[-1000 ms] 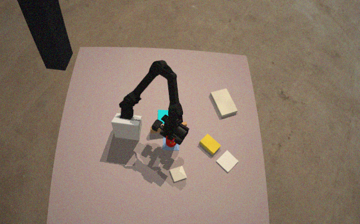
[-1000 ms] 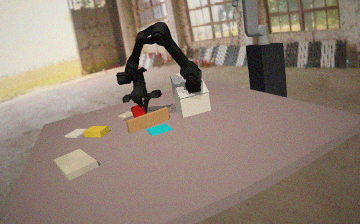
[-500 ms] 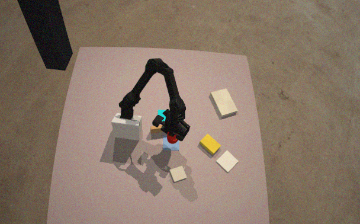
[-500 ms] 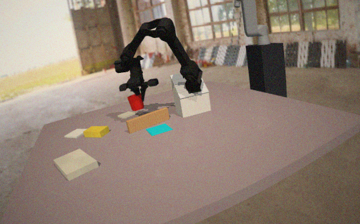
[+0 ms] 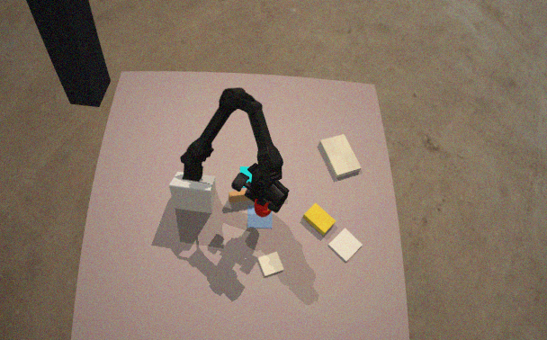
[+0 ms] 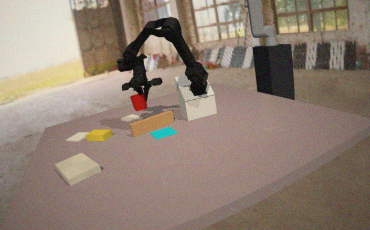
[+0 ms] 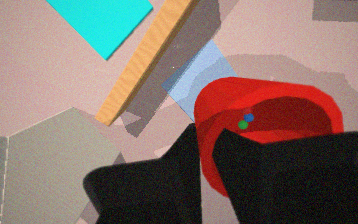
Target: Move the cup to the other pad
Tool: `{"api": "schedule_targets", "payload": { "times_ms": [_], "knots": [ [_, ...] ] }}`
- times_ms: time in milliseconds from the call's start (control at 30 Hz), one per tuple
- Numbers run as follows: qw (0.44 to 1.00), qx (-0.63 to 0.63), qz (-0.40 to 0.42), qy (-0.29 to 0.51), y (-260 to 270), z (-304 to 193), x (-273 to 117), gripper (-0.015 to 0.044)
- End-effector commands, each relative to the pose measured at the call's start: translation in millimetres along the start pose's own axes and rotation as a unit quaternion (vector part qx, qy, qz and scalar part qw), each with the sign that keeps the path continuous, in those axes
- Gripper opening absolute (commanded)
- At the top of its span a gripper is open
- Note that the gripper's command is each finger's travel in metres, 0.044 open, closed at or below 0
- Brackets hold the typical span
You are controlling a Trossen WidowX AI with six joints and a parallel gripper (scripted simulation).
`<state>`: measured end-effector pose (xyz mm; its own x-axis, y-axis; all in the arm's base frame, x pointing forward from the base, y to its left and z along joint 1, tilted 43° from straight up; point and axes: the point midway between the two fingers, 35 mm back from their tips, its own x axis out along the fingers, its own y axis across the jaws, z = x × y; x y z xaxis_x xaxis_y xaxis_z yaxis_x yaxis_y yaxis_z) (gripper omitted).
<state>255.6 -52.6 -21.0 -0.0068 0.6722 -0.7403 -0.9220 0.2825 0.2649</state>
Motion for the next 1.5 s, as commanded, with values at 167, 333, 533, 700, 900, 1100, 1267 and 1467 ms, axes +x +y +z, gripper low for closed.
{"api": "schedule_targets", "payload": {
  "times_ms": [167, 333, 533, 700, 900, 1100, 1267, 1467],
  "knots": [
    [1.0, 0.001, 0.0, 0.0, 0, 0, 0, 0.0],
    [1.0, 0.0, 0.001, 0.0, 4, 5, 0, 0.0],
    [1.0, -0.001, 0.002, 0.001, 11, 14, -1, 0.0],
    [1.0, -0.001, 0.003, 0.001, 17, 21, -2, 0.0],
    [1.0, -0.001, 0.003, 0.002, 24, 29, -3, 0.0],
    [1.0, -0.001, 0.004, 0.002, 32, 38, -4, 0.0],
    [1.0, -0.001, 0.004, 0.002, 38, 45, -4, 0.0],
    [1.0, -0.001, 0.004, 0.002, 45, 54, -5, 0.0]
  ]
}}
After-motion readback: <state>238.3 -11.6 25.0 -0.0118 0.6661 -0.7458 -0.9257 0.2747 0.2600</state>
